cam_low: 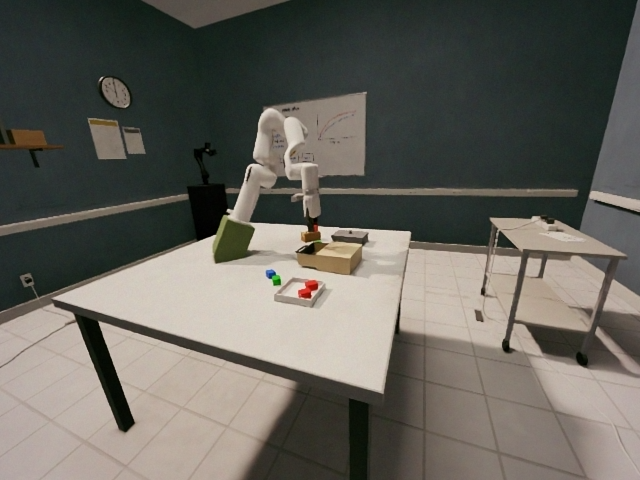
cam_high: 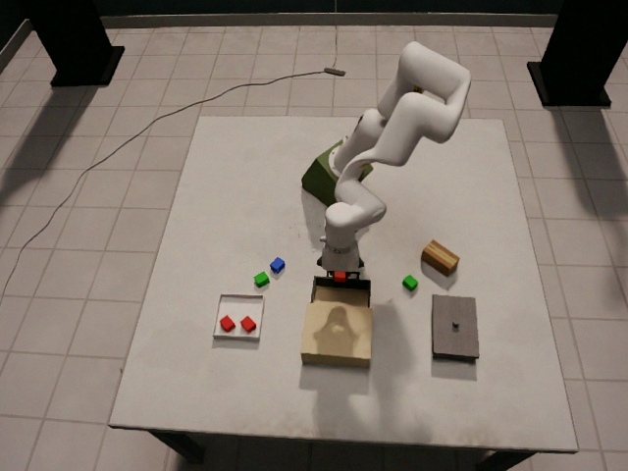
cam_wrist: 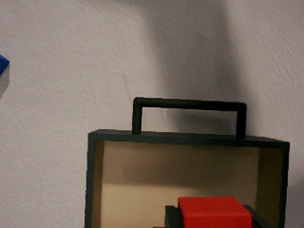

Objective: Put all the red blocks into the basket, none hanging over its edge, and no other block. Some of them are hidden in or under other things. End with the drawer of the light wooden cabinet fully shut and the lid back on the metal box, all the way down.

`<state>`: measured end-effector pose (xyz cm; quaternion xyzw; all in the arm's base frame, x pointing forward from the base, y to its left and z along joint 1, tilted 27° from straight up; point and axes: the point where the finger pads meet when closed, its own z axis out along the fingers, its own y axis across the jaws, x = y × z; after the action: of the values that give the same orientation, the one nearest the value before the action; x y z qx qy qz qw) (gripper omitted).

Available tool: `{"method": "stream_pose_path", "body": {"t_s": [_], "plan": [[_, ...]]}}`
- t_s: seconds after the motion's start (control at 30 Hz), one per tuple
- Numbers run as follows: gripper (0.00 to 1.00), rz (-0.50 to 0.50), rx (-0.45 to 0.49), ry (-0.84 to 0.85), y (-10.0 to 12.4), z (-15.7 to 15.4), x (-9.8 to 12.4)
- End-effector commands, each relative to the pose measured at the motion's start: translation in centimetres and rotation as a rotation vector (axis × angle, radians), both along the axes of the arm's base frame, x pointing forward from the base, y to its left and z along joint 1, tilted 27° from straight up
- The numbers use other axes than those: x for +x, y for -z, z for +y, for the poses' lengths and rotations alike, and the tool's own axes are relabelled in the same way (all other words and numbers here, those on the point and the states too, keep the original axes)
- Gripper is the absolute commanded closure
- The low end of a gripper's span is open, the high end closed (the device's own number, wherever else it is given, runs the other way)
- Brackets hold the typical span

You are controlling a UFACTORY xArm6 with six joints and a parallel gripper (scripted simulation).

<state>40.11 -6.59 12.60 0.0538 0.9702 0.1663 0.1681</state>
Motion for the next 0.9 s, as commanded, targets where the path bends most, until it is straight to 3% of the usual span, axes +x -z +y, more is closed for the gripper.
{"method": "stream_pose_path", "body": {"t_s": [0.0, 0.43, 0.67, 0.73, 0.87], "plan": [[1.00, -0.001, 0.000, 0.000, -1.0, -0.3, -0.3], [1.00, 0.015, 0.017, 0.045, -1.1, -0.8, -0.1], [1.00, 0.119, 0.126, 0.340, -0.7, -4.2, 1.5], [1.00, 0.119, 0.126, 0.340, -0.7, -4.2, 1.5], [1.00, 0.180, 0.202, 0.539, 0.0, -7.9, 2.7]]}}
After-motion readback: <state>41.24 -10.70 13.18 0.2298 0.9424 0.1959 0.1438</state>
